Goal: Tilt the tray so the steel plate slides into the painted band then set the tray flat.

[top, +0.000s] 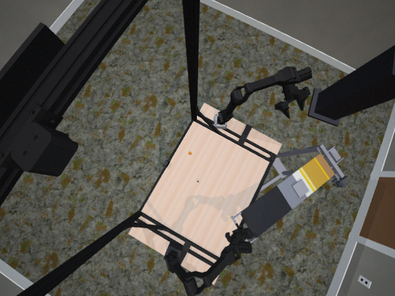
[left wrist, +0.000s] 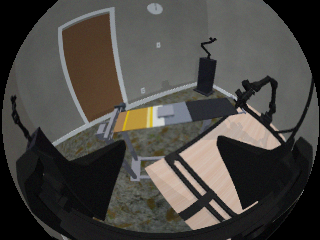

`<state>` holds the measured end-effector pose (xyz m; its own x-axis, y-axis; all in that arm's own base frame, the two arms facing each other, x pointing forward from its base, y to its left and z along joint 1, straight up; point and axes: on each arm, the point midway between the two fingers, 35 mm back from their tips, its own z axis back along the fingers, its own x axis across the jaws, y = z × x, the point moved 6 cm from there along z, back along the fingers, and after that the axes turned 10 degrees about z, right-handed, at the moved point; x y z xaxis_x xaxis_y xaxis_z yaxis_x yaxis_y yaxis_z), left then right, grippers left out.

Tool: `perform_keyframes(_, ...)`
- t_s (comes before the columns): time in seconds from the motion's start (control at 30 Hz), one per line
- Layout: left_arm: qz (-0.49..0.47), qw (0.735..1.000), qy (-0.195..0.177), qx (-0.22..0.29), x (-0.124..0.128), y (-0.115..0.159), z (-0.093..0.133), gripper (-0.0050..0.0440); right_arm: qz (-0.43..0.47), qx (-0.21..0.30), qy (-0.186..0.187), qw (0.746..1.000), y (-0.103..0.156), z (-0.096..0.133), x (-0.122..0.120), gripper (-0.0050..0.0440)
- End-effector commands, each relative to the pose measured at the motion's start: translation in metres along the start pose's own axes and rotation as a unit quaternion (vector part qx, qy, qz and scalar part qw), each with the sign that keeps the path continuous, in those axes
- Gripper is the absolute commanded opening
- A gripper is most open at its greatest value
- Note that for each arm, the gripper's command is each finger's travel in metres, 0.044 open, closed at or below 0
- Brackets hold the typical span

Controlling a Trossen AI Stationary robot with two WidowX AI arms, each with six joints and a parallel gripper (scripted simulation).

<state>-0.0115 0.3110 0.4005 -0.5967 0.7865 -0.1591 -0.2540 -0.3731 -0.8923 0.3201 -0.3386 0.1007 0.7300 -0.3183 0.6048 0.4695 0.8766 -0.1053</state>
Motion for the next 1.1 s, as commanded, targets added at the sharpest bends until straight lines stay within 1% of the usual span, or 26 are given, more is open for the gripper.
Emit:
perform_keyframes(0.0,-0.001,1.0,0.001,0.0,-0.0006,-0.0003,0.0,0.044,0.0,-0.004,-0.015,1.0,-0.0031,0.0167,0.0113,0.0)
perform_keyframes(0.53,-0.001,1.0,0.001,0.0,-0.0006,-0.0003,0.0,0.044,0.0,-0.005,-0.022,1.0,-0.0043,0.0242,0.0183,0.0)
perform_keyframes(1.07,-0.001,1.0,0.001,0.0,-0.0006,-0.0003,0.0,0.044,0.0,-0.006,-0.027,1.0,-0.0043,0.0247,0.0183,0.0)
